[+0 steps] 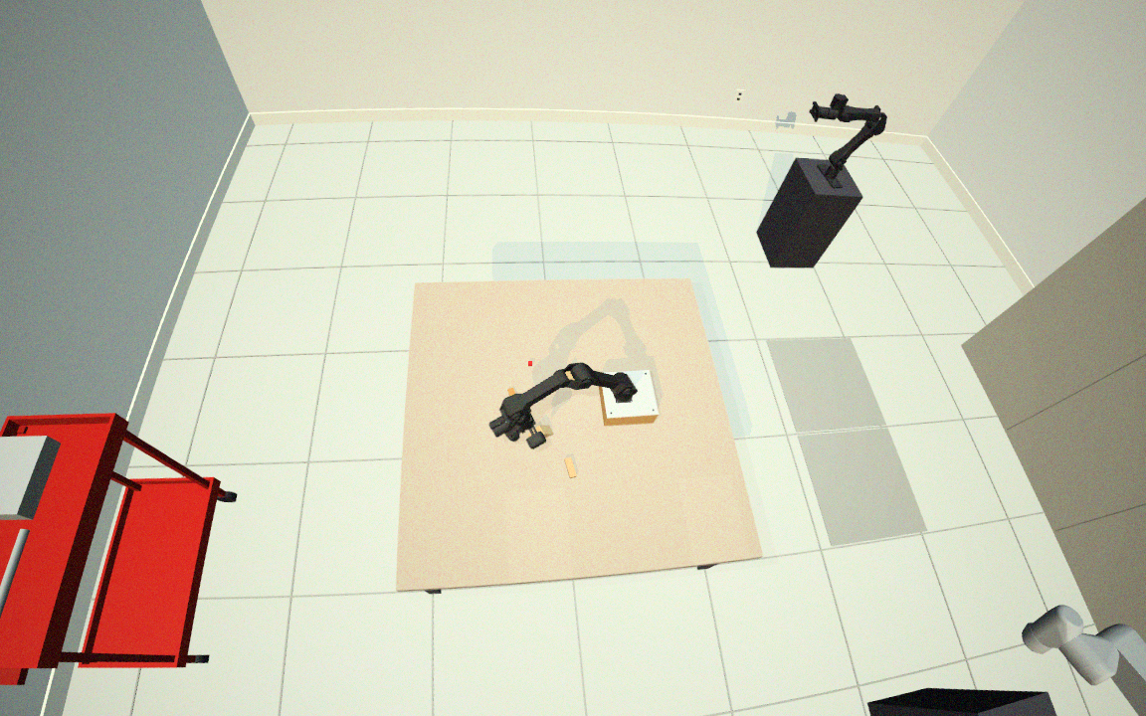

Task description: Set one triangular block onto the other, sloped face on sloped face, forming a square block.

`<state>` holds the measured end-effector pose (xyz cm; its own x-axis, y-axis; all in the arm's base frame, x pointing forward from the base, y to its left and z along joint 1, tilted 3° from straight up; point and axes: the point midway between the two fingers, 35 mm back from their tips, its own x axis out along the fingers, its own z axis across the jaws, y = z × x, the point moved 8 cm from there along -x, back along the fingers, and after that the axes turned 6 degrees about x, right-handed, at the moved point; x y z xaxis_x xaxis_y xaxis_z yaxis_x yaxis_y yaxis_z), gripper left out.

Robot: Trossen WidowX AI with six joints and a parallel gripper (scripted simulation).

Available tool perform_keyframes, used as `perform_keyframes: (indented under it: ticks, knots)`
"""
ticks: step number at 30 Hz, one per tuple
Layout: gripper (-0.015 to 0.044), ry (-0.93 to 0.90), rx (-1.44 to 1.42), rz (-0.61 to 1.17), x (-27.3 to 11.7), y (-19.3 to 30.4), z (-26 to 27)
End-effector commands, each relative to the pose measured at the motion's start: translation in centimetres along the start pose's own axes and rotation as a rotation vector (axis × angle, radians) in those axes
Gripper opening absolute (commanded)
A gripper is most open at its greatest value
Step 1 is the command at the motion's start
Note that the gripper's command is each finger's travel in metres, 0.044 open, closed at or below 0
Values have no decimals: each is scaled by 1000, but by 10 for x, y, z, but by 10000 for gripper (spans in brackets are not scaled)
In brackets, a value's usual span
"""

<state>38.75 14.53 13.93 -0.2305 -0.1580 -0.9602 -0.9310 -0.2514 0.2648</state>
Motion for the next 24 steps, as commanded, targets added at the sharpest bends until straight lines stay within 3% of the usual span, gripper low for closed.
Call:
perform_keyframes:
  ticks: [1,10,24]
  knots:
    - [440,0,-1,33,31,-3,1]
    - [440,2,0,67,87,1,1]
    - [440,2,0,68,89,2,0]
